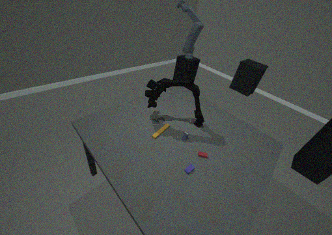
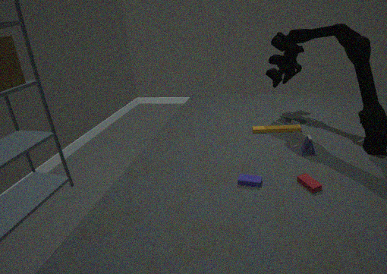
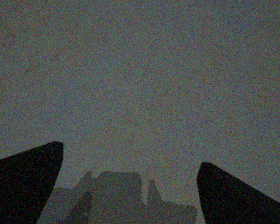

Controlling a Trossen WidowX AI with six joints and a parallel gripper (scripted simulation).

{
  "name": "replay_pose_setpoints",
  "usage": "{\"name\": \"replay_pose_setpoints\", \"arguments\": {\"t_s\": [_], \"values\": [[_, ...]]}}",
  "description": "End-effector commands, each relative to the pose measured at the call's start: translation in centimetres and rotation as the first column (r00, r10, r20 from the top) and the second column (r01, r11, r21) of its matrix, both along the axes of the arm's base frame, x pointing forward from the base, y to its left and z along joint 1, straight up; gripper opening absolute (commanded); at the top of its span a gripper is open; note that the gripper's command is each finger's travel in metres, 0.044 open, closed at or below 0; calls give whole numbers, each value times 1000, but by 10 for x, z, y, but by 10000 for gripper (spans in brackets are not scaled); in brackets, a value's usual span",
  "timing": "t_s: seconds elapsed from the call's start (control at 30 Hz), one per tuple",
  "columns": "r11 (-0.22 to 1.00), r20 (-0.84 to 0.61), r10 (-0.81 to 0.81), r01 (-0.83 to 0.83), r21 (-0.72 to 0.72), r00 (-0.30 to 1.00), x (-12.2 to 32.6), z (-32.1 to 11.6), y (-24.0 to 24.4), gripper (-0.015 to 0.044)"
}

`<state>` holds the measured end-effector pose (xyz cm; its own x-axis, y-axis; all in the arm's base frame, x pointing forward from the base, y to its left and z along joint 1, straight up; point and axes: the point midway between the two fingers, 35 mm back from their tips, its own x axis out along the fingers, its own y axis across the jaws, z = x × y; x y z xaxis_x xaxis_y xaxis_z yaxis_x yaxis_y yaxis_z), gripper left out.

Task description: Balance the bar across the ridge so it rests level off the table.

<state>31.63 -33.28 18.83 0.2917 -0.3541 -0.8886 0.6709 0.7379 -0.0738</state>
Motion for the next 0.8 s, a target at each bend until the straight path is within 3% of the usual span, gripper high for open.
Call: {"name": "replay_pose_setpoints", "arguments": {"t_s": [0.0,0.33,0.77], "values": [[994,-53,107,-105,36,993,13,-12,24,315],[923,-167,380,-362,128,910,39,-34,88,315],[735,-261,677,-623,267,688,53,-57,171,315]]}}
